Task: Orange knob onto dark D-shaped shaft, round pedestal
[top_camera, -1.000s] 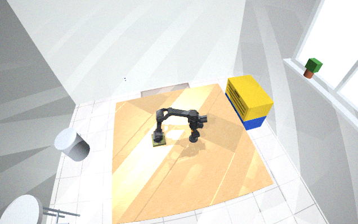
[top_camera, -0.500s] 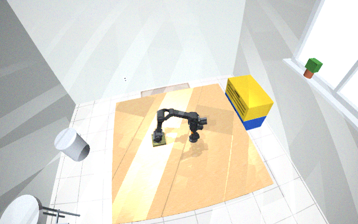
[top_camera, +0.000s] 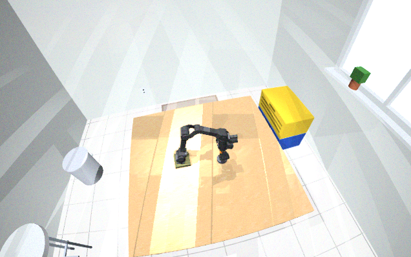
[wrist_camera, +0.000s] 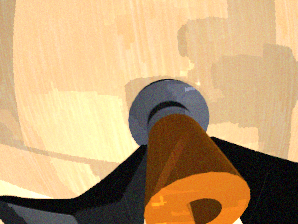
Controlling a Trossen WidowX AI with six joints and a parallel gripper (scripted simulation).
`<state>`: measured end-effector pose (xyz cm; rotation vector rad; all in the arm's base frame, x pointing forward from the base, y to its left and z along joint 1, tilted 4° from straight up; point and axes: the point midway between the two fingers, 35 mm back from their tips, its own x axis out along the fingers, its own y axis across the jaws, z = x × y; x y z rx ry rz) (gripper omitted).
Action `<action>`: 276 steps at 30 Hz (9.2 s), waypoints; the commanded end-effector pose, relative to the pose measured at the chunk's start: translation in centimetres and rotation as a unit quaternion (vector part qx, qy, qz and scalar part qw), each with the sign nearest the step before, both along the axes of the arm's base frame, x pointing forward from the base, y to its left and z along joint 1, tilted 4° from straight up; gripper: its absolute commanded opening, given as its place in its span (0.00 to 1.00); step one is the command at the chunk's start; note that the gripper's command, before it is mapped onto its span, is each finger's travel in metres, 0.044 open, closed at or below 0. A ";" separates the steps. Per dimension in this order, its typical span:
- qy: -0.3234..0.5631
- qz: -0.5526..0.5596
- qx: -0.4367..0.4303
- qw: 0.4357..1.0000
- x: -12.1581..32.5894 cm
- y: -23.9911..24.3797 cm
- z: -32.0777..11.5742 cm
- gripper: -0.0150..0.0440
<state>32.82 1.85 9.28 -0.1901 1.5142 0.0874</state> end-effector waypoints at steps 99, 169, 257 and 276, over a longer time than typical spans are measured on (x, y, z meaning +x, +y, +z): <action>0.010 0.206 -0.011 0.978 0.2 0.0 0.3 0.25; 0.016 0.307 -0.017 0.951 -0.1 0.0 -0.1 0.25; 0.028 0.498 -0.028 0.867 -0.2 0.0 0.4 0.25; 0.028 0.498 -0.028 0.867 0.1 0.0 -0.1 0.25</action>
